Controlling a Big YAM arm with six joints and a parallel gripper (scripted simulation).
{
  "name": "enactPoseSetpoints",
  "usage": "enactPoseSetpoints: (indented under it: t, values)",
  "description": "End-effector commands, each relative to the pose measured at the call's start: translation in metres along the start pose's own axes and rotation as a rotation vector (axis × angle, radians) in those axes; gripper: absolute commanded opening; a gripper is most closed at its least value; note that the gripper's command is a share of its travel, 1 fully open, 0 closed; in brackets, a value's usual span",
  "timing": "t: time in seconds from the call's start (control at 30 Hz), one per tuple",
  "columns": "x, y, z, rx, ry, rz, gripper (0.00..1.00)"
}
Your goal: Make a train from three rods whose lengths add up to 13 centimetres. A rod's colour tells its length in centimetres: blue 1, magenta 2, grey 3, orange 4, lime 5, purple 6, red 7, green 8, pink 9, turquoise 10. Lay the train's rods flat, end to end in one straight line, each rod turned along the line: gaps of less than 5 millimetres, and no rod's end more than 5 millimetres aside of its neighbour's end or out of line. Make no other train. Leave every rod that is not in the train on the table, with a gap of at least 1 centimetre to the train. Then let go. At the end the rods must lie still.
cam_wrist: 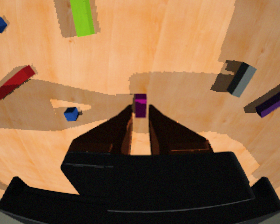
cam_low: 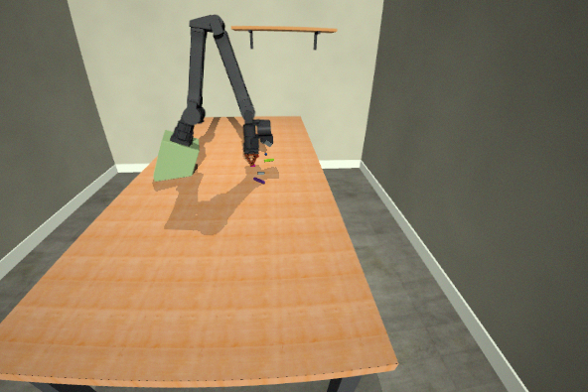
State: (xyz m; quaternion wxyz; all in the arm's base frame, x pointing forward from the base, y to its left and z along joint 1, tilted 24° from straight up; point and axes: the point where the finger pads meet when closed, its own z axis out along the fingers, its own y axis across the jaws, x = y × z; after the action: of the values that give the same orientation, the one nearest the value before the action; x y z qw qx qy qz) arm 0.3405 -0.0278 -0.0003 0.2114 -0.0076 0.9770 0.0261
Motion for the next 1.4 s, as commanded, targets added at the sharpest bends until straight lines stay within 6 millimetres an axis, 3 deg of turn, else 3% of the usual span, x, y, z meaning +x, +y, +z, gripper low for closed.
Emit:
enactPoseSetpoints:
  t: [0.0, 0.13, 0.6, 0.87, 1.03, 1.1, 1.37]
  values:
    - [-0.005, 0.004, 0.003, -0.003, -0.001, -0.006, 0.16]
    - [-0.005, 0.004, 0.003, -0.003, -0.001, -0.006, 0.23]
    - [-0.002, 0.004, 0.0, -0.005, 0.009, -0.007, 0.23]
    - [-0.02, -0.005, -0.035, 0.008, -0.038, -0.006, 0.23]
    - [-0.022, -0.005, -0.065, 0.009, -0.043, -0.007, 0.23]
    - [-0.022, -0.005, -0.065, 0.009, -0.043, -0.007, 0.23]
    - [-0.024, -0.005, -0.101, 0.011, -0.049, -0.008, 0.23]
